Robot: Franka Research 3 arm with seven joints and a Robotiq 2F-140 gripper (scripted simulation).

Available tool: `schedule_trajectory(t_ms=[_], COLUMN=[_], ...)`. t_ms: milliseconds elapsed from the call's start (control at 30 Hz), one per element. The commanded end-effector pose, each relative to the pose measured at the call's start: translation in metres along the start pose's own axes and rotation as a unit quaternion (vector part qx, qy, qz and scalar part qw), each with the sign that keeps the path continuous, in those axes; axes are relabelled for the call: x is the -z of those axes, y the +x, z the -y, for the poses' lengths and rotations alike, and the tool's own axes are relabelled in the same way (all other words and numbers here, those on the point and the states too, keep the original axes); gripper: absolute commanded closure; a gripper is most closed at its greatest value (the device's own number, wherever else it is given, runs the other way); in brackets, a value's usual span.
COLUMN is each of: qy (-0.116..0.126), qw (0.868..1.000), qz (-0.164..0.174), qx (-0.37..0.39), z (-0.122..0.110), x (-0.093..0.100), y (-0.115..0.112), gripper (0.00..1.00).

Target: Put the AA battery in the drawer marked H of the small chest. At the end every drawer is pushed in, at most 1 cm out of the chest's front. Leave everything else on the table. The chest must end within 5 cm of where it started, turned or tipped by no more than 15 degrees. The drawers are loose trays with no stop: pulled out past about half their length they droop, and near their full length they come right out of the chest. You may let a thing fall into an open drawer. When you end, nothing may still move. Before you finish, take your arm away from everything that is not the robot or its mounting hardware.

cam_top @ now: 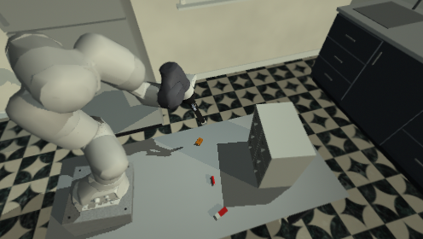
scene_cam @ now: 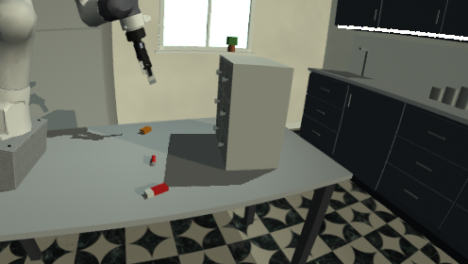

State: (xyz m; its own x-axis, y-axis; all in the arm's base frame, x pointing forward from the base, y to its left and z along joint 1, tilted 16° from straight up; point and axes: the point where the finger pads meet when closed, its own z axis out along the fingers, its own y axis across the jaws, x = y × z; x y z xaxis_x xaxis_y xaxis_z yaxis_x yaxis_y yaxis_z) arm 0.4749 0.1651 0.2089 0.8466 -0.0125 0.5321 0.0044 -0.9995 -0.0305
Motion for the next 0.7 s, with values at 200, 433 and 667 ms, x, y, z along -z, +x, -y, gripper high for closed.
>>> schedule_trajectory(t_ms=[200,433,667], qy=[0.0,0.0,-0.023], qw=[1.0,1.0,0.998], qz=[0.0,0.0,0.002], qx=[0.0,0.0,-0.06], z=[0.0,0.0,-0.028], x=[0.0,0.0,0.008], y=[0.0,0.0,0.014], gripper=[0.0,0.0,0.0])
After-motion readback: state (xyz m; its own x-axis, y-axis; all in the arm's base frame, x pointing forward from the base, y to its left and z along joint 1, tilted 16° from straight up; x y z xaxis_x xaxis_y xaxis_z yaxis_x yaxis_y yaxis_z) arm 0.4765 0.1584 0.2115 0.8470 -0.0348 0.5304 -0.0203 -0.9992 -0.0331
